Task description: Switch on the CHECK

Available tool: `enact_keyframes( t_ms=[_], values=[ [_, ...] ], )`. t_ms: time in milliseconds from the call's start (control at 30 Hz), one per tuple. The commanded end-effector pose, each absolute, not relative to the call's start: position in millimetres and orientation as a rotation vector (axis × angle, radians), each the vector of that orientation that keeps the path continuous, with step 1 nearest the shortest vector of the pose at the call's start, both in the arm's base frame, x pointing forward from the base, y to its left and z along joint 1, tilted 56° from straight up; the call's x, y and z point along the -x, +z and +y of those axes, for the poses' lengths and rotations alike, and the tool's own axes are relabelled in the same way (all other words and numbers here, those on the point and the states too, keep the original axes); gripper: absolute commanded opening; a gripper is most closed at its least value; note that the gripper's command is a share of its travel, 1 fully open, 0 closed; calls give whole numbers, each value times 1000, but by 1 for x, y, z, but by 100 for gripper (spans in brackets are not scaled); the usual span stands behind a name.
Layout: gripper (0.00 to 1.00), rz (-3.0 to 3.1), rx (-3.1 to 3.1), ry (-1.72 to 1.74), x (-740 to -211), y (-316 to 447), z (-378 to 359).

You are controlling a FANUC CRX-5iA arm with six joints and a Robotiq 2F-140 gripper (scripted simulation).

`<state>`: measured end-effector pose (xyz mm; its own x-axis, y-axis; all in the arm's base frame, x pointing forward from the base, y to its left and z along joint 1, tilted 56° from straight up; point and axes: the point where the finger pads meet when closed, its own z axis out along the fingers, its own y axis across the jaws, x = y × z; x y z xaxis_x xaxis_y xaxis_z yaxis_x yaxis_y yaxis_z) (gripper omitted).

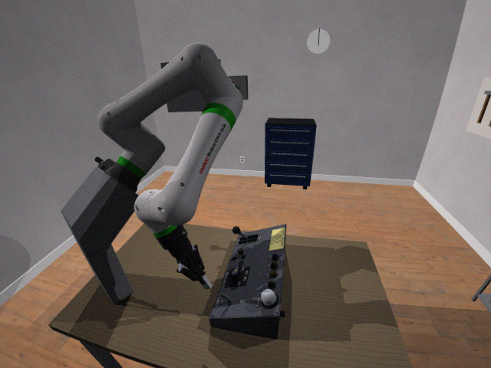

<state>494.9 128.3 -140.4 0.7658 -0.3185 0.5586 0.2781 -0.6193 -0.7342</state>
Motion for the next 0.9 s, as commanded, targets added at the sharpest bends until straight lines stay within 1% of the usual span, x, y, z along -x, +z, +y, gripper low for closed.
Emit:
enact_keyframes(
  t_ms=[0, 433, 867],
  values=[
    [0, 30, 2071, -851, -499, -143, 133],
    [0, 30, 2071, -851, -520, -157, 159],
    [0, 30, 2071, -851, -527, -162, 168]
  ],
)
